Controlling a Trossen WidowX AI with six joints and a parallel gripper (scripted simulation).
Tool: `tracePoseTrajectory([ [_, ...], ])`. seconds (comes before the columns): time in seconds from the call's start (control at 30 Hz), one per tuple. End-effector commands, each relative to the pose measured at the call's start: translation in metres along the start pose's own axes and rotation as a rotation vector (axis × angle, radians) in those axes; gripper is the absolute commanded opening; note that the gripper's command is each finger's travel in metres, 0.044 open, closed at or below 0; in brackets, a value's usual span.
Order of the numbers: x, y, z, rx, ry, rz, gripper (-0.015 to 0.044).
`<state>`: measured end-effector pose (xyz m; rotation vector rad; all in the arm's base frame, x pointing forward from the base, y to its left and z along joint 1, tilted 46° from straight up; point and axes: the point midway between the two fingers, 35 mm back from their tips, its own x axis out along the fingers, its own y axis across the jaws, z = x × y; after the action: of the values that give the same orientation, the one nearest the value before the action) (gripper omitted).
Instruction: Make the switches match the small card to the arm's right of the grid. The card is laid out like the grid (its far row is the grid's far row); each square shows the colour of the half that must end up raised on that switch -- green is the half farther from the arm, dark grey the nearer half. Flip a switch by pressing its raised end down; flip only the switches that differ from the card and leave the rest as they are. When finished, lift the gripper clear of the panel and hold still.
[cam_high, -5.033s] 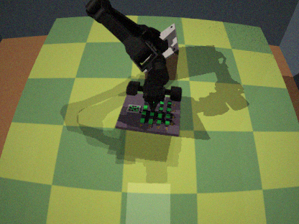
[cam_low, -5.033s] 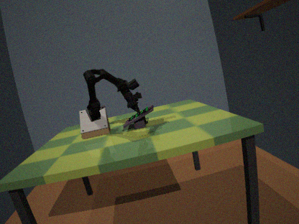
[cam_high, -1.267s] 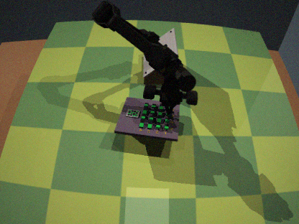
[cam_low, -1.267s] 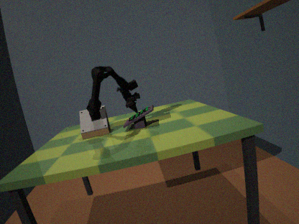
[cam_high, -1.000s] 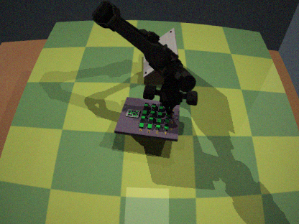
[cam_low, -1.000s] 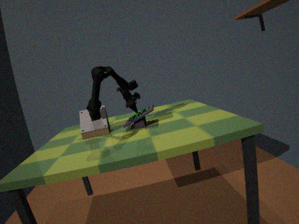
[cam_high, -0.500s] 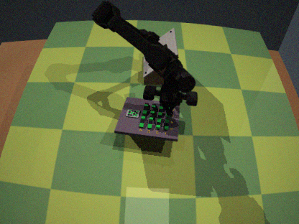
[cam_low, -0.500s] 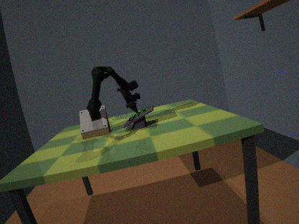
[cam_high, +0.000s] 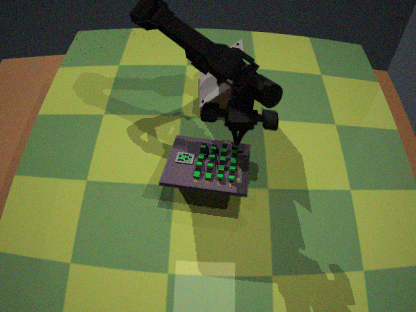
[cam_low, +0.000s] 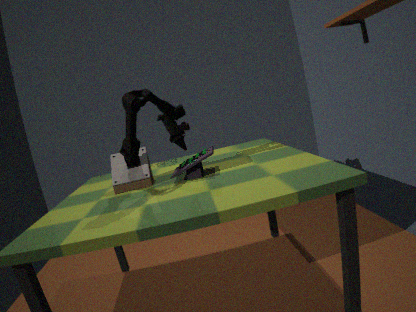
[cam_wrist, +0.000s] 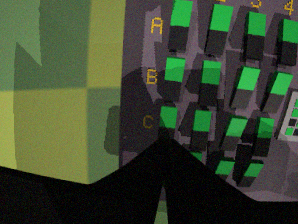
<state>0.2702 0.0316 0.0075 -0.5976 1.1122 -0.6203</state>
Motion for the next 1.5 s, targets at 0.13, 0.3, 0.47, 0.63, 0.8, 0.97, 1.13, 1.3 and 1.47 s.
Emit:
tracePoseTrajectory([
  [0.13,-0.018,-0.008,-0.003,0.011,-0.005,0.001,0.0000],
  [0.3,-0.017,-0.030,-0.018,0.010,-0.005,0.000,0.0000],
  [0.47,-0.015,-0.030,-0.018,0.010,-0.006,0.000,0.0000],
  [0.63,0.018,-0.031,-0.019,0.010,-0.032,-0.002,0.0000],
  [0.8,0.018,-0.031,-0.019,0.010,-0.032,-0.002,0.0000],
  [0.97,0.018,-0.031,-0.019,0.010,-0.032,-0.002,0.0000],
  [1.13,0.027,-0.031,-0.019,0.010,-0.032,-0.003,0.0000],
  [1.3,0.029,-0.031,-0.019,0.010,-0.032,-0.003,0.0000],
  [1.47,0.036,-0.031,-0.019,0.010,-0.032,-0.002,0.0000],
])
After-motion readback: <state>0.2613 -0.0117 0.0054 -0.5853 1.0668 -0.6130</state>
